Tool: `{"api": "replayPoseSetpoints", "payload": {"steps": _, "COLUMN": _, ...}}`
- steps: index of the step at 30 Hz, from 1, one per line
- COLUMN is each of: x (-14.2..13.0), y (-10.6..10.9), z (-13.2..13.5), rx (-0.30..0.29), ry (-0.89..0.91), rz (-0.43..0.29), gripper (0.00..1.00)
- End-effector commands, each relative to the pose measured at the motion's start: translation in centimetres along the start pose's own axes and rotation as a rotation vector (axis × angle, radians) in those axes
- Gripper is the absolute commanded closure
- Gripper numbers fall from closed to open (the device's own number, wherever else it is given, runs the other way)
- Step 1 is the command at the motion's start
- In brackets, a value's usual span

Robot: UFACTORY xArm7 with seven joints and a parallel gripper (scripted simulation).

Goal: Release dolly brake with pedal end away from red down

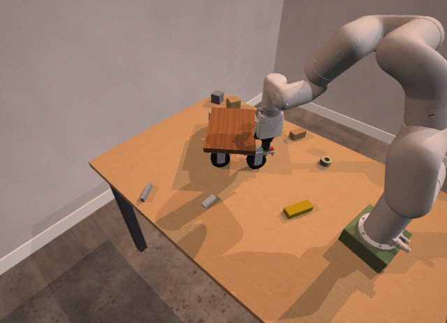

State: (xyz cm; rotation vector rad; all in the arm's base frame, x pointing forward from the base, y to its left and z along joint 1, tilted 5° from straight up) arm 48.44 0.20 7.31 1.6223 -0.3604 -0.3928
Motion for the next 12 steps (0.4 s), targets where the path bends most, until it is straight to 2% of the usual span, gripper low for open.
{"api": "replayPoseSetpoints", "payload": {"steps": 1, "x": 0.14, "y": 0.09, "z": -0.06, "rx": 0.002, "ry": 0.0, "rz": 0.004, "gripper": 1.0}}
{"api": "replayPoseSetpoints", "payload": {"steps": 12, "x": 0.14, "y": -0.07, "z": -0.06, "rx": 0.002, "ry": 0.0, "rz": 0.004, "gripper": 1.0}}
Point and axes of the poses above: the point where the finger pads meet when closed, its own y axis back along the fingers, its own z axis across the jaws, x = y × z, the point moved 3 cm from there along y, back along the fingers, and after that the axes turned 3 degrees about -y, right-handed, at the moved point
